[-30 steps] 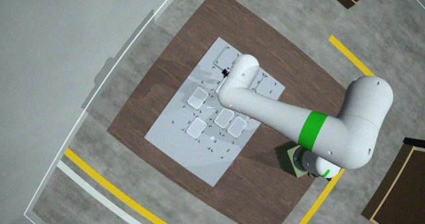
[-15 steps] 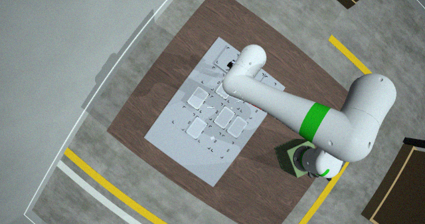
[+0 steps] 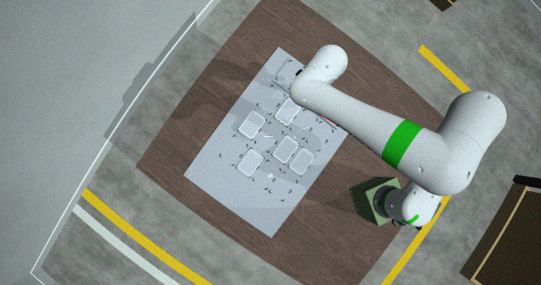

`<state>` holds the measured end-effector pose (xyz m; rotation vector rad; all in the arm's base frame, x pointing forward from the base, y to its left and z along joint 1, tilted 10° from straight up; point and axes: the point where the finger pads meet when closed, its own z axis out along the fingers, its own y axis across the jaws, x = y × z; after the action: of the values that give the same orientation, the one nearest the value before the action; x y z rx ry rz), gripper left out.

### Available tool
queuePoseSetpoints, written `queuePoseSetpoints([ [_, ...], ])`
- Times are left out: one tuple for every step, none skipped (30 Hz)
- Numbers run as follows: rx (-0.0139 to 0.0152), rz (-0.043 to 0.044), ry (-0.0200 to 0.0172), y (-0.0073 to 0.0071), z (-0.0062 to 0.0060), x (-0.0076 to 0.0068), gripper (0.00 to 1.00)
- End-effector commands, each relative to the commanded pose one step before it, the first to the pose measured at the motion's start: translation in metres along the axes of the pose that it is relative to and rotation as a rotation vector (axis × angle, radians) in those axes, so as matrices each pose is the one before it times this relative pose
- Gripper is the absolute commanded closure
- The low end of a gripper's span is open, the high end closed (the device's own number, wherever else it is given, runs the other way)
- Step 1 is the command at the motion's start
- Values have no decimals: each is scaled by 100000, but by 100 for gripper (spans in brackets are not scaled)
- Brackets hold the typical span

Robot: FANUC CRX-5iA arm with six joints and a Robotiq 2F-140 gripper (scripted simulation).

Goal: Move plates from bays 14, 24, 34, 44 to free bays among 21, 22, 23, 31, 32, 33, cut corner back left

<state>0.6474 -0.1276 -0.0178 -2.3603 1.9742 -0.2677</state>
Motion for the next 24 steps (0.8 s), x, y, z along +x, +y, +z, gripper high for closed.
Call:
queuePoseSetpoints([
  [132, -33, -13, -97, -85, 1374, 30],
  [0, 0, 0, -1, 0, 0, 30],
  [0, 0, 0, -1, 0, 0, 30],
  [0, 0, 0, 0, 0, 0, 30],
  [2, 1, 4, 5, 0, -6, 30],
  [-1, 0, -2, -2, 0, 2, 30],
  [-1, 0, -1, -1, 0, 1, 30],
  [0, 0, -1, -1, 0, 1, 30],
  [0, 0, 0, 0, 0, 1, 30],
  [0, 0, 0, 0, 0, 0, 30],
  [0, 0, 0, 0, 0, 0, 30],
  [-1, 0, -1, -1, 131, 1, 30],
  [-1, 0, -1, 0, 132, 0, 30],
  [-1, 0, -1, 0, 132, 0, 30],
  [0, 0, -1, 0, 132, 0, 30],
  [0, 0, 0, 0, 133, 0, 30],
  [0, 0, 0, 0, 133, 0, 30],
  [0, 0, 0, 0, 133, 0, 30],
  [0, 0, 0, 0, 133, 0, 30],
  [0, 0, 0, 0, 133, 0, 30],
  [0, 0, 0, 0, 133, 0, 30],
  [0, 0, 0, 0, 133, 0, 30],
  [0, 0, 0, 0, 133, 0, 30],
  [0, 0, 0, 0, 133, 0, 30],
])
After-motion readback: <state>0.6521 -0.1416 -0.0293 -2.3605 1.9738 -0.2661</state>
